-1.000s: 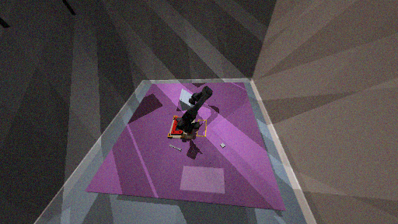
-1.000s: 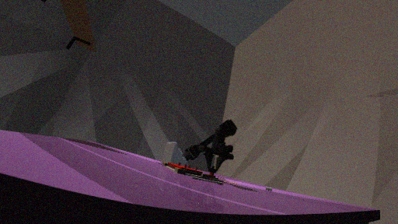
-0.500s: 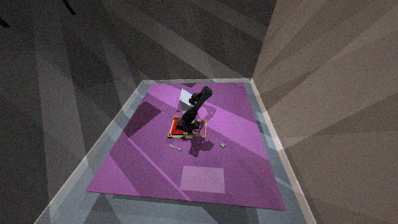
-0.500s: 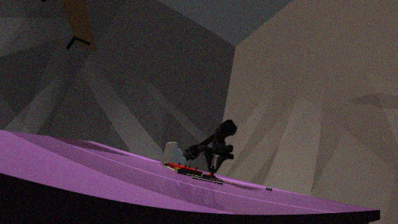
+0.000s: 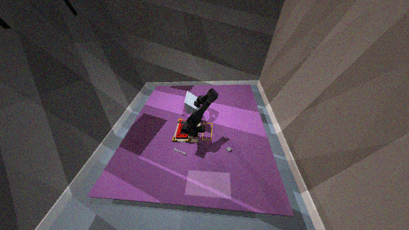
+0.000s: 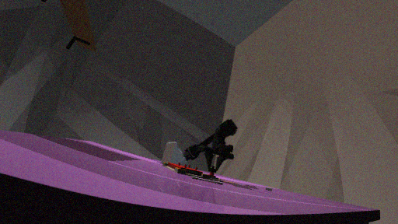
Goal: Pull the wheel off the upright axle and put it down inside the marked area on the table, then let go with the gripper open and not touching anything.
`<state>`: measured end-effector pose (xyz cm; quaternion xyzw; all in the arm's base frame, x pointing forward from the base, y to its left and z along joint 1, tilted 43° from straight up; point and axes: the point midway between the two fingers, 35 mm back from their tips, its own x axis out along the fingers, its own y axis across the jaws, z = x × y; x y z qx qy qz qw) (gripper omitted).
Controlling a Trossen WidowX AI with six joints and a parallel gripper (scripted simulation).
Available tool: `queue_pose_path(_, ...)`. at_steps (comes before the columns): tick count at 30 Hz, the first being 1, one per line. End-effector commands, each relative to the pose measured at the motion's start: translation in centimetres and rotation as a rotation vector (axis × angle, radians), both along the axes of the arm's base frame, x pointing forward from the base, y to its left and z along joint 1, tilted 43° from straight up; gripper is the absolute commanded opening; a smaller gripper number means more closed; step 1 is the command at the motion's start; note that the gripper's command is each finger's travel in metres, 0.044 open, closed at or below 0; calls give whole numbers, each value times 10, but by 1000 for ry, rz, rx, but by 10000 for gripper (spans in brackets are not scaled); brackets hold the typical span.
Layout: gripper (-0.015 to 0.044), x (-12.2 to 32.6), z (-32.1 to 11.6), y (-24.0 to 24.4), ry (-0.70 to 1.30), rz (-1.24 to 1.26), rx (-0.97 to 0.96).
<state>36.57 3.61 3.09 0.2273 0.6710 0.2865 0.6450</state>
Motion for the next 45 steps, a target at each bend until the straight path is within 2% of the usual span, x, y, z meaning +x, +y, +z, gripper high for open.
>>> queue_pose_path(1,0,0,5,-7,0,-9,-3)
queue_pose_path(45,0,1,15,-16,1,-12,-2)
